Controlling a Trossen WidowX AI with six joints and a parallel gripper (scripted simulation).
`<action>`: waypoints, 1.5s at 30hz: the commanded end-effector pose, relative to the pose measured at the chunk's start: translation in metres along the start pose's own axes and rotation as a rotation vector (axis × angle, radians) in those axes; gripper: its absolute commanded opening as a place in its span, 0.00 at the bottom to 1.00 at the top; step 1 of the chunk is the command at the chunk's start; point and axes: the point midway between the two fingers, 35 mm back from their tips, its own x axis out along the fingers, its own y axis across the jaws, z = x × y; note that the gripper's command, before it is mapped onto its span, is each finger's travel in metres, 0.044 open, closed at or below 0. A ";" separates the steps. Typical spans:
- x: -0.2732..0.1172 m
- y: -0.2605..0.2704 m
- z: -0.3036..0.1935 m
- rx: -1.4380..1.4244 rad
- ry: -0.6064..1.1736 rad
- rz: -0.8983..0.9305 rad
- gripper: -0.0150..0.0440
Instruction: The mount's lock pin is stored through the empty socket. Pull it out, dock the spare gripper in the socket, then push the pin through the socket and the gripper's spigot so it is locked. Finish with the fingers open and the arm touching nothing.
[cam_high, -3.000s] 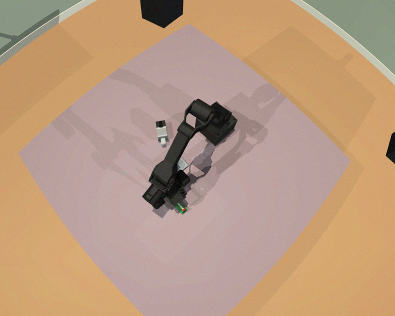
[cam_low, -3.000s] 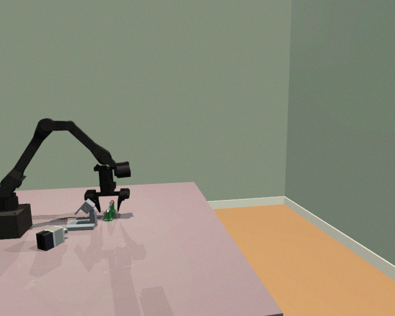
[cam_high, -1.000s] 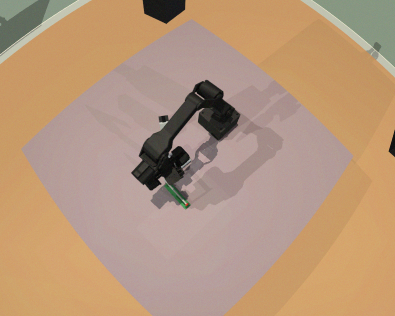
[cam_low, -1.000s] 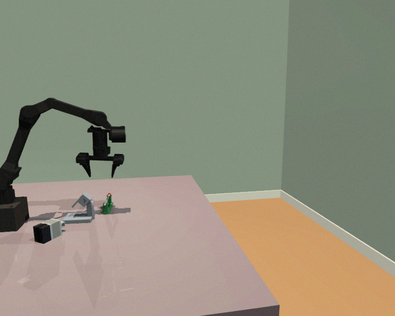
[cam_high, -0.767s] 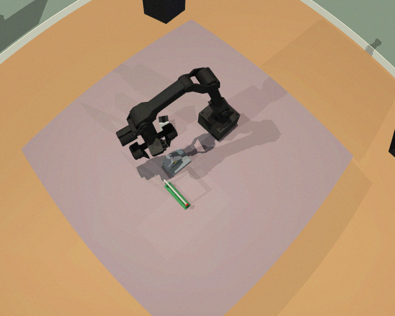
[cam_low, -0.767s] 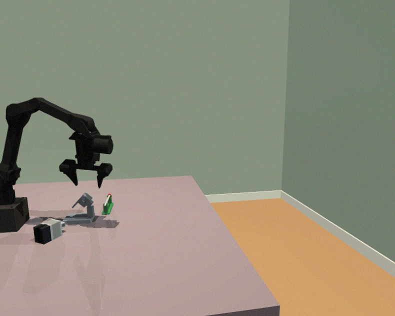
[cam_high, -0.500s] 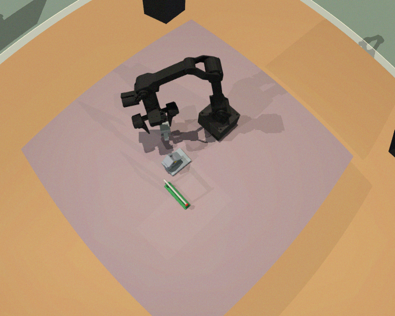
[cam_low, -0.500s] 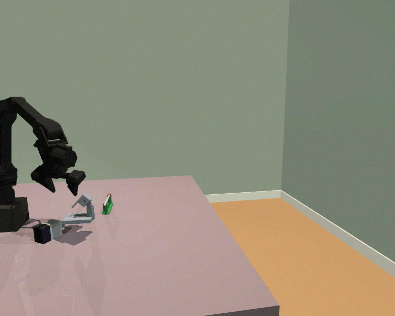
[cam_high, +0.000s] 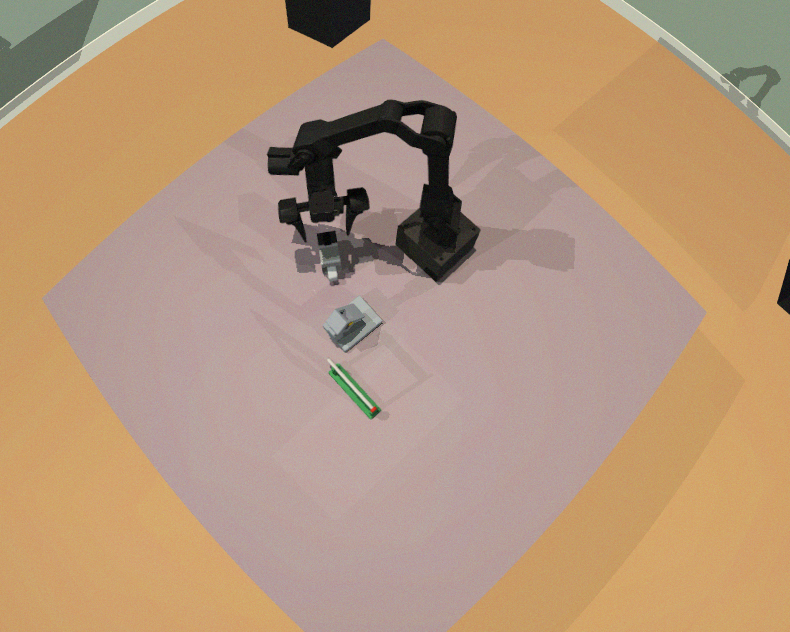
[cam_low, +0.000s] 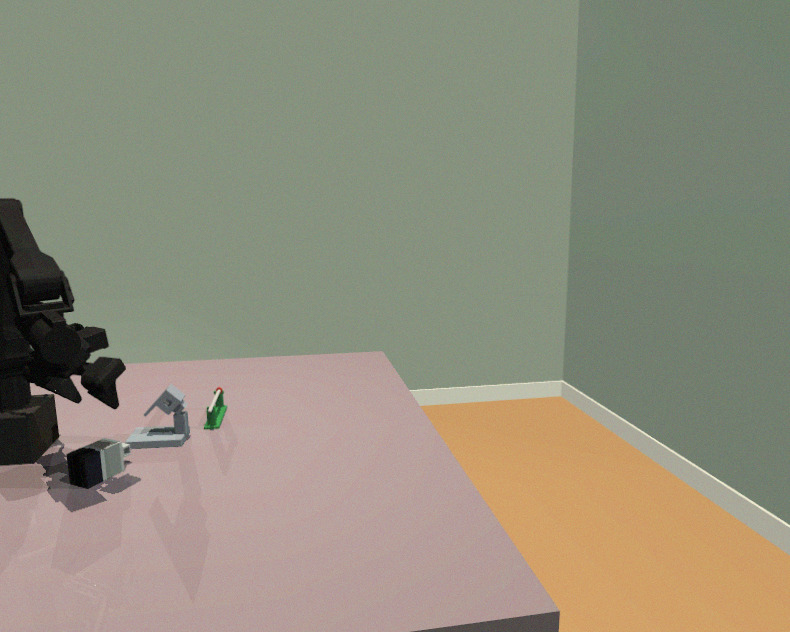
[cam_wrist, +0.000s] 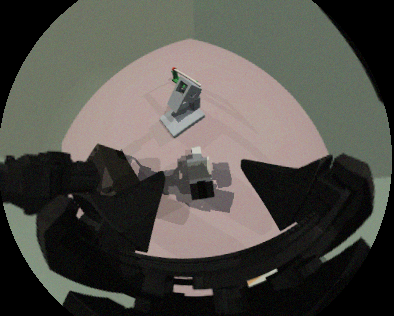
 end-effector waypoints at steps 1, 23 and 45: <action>0.025 0.003 -0.013 0.008 -0.011 0.015 1.00; 0.069 0.002 -0.037 0.008 -0.011 0.015 1.00; 0.100 0.003 -0.054 0.009 -0.011 0.015 1.00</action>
